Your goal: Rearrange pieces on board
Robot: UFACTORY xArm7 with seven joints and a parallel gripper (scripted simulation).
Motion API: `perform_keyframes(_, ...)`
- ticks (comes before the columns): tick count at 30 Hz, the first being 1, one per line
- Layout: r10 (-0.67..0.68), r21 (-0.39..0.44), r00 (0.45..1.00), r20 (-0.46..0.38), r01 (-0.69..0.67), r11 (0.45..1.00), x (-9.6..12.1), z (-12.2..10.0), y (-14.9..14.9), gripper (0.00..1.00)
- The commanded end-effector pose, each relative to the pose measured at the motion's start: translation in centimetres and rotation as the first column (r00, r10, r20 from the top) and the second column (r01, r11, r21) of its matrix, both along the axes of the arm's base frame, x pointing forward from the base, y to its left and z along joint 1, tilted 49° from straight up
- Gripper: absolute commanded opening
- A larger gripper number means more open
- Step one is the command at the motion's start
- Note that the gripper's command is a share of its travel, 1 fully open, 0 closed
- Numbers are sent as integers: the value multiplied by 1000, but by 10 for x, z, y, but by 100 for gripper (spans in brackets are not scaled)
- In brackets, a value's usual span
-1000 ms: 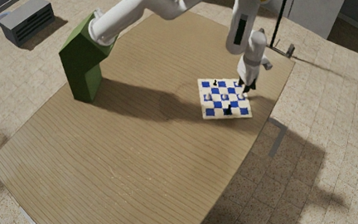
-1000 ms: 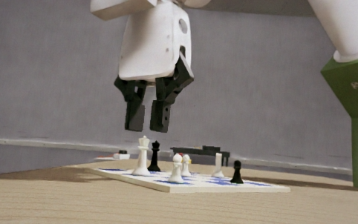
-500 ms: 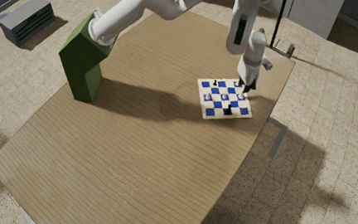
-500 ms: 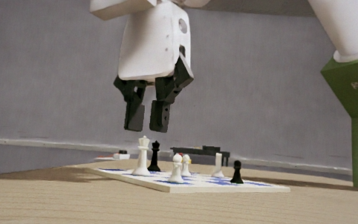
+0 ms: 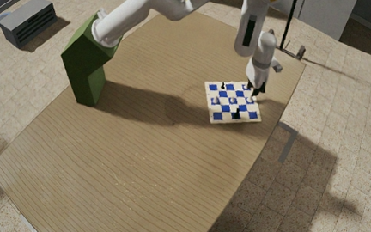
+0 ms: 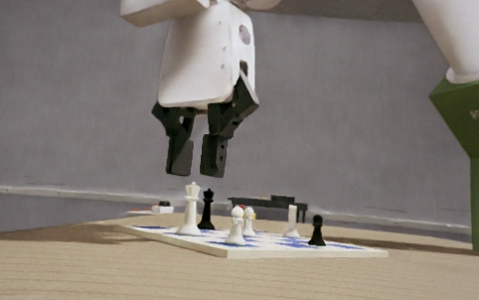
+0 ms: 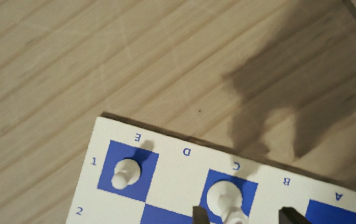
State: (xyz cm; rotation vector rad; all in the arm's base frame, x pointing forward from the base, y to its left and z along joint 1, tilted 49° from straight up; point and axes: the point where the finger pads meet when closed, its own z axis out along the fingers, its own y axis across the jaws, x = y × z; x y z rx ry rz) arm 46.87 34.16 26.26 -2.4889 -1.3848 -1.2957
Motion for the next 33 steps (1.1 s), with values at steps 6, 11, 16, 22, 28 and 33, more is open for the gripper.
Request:
perform_keyframes(6, 0, 1, 1000, 2, 0, 1000, 0, 1, 0, 43)
perform_keyframes(11, 0, 1, 1000, 2, 0, 1000, 0, 1, 0, 43)
perform_keyframes(16, 0, 1, 1000, 2, 0, 1000, 0, 1, 0, 43)
perform_keyframes(22, 0, 1, 1000, 2, 0, 1000, 0, 1, 0, 43)
perform_keyframes(28, 0, 1, 1000, 2, 0, 1000, 1, 0, 1, 43)
perform_keyframes(33, 0, 1, 1000, 2, 0, 1000, 4, -3, 2, 43)
